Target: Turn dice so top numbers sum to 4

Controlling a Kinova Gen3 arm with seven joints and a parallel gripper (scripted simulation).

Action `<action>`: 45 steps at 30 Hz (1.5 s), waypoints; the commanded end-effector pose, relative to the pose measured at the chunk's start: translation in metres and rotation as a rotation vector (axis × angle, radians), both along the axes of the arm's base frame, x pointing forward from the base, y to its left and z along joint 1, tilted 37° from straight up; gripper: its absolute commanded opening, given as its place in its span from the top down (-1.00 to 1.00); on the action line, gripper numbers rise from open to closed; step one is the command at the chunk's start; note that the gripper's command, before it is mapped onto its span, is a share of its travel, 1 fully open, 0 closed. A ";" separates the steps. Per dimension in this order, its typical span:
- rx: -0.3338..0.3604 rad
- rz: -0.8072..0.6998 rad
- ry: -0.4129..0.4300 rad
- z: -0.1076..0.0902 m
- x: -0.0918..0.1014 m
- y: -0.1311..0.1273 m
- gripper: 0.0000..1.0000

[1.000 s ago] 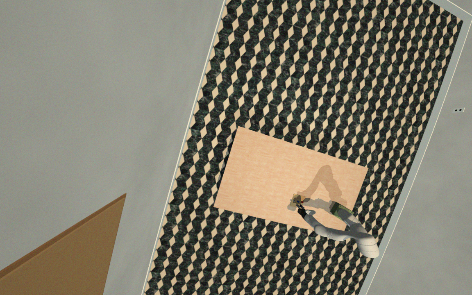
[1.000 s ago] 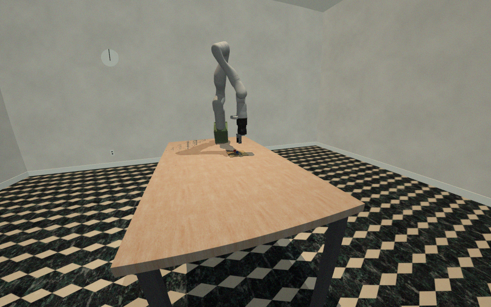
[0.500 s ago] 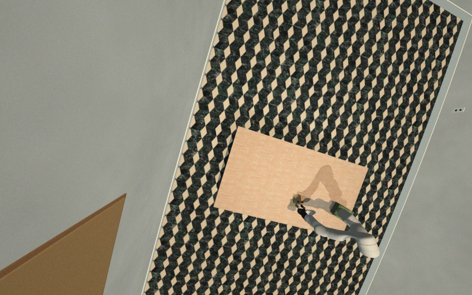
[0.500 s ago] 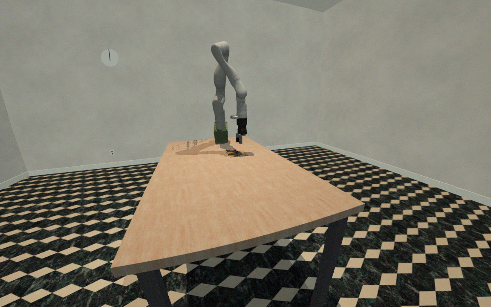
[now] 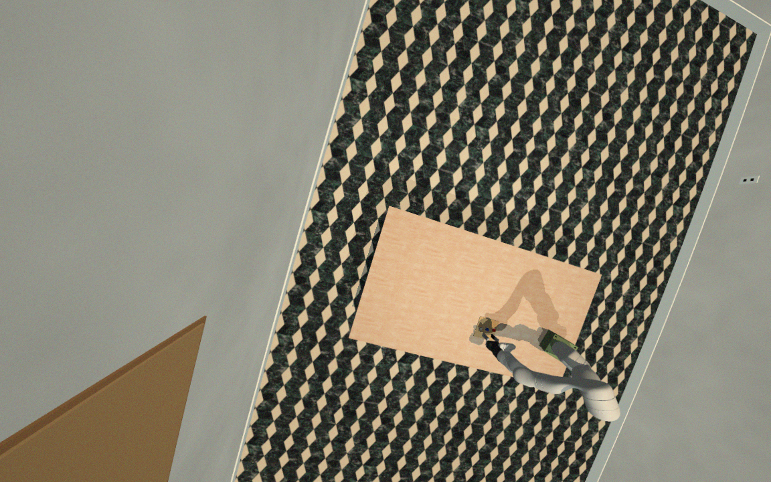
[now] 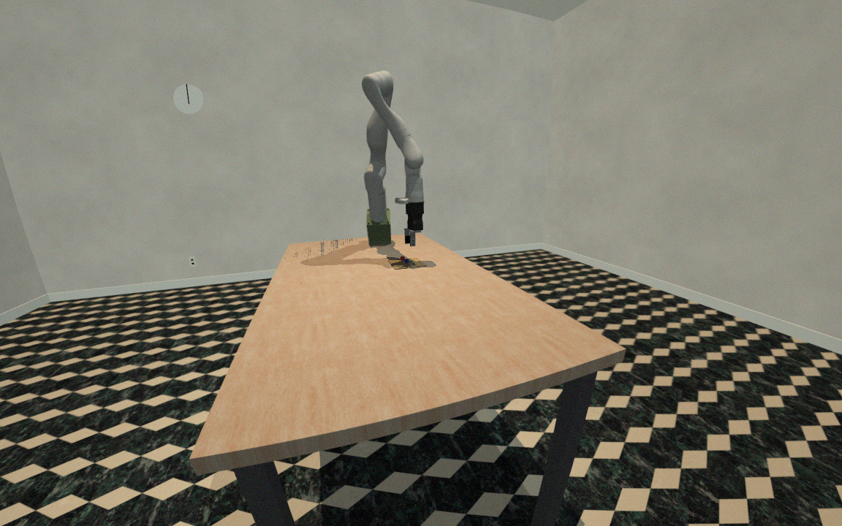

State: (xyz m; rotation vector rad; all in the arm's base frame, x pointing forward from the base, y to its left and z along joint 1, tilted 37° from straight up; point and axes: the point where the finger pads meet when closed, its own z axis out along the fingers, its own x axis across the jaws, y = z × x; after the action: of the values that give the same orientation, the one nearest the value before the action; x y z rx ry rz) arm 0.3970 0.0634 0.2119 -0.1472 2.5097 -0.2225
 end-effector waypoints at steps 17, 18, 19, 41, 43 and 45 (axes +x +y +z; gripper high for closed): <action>0.001 0.001 -0.001 0.027 -0.019 0.005 -1.00; 0.001 0.001 -0.001 0.030 -0.021 0.005 -1.00; 0.001 0.001 -0.001 0.033 -0.024 0.005 -1.00; 0.001 0.001 -0.001 0.069 -0.050 0.011 -1.00; 0.001 0.001 -0.001 0.069 -0.050 0.011 -1.00; 0.001 0.001 -0.001 0.069 -0.050 0.011 -1.00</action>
State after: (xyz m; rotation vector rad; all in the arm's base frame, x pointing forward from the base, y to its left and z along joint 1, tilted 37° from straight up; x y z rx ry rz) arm 0.3468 0.0740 0.2802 -0.1480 2.5102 -0.2243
